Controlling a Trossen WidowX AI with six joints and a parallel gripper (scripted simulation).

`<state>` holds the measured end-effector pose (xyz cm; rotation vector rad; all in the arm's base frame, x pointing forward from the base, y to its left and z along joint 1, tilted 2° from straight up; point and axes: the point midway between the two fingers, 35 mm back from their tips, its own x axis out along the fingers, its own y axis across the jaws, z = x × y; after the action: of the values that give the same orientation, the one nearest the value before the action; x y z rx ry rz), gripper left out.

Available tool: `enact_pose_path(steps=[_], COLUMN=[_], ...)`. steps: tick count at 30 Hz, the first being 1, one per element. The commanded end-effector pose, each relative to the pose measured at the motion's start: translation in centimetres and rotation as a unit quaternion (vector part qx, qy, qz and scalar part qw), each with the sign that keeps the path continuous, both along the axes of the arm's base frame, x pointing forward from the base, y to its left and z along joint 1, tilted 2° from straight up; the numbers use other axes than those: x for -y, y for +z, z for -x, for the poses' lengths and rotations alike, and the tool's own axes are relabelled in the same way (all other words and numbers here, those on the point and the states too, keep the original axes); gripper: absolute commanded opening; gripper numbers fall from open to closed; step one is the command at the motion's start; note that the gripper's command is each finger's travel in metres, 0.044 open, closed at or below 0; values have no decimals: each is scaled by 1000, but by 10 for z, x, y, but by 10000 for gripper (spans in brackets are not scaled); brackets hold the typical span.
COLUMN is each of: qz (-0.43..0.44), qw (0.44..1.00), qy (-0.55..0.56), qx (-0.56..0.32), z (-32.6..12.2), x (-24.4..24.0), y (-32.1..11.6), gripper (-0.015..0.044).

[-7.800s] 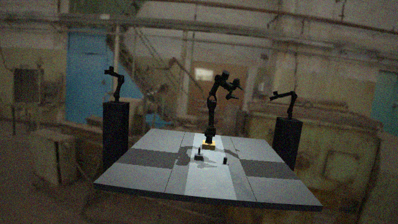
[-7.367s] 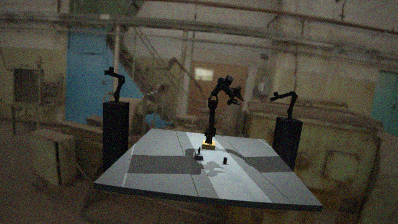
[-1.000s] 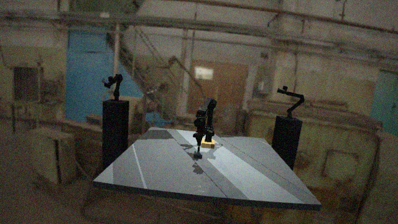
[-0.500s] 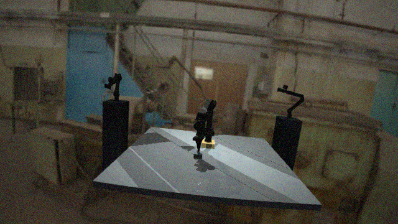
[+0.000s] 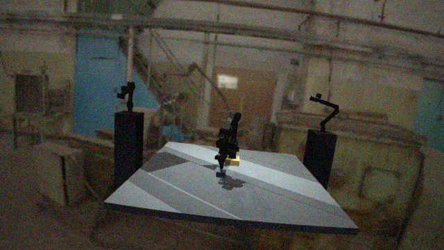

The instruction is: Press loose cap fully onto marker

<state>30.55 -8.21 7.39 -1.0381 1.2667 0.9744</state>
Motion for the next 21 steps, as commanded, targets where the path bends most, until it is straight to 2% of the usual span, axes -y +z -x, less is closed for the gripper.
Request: enact_pose_path(steps=[1,4,21], qz=[-2,-2,0], qw=[1000,1000,1000], qy=[0,0,0], qx=[-1,-1,-1], z=[0,0,1], x=[-1,-1,0], y=[-1,-1,-1], gripper=[0,0,440])
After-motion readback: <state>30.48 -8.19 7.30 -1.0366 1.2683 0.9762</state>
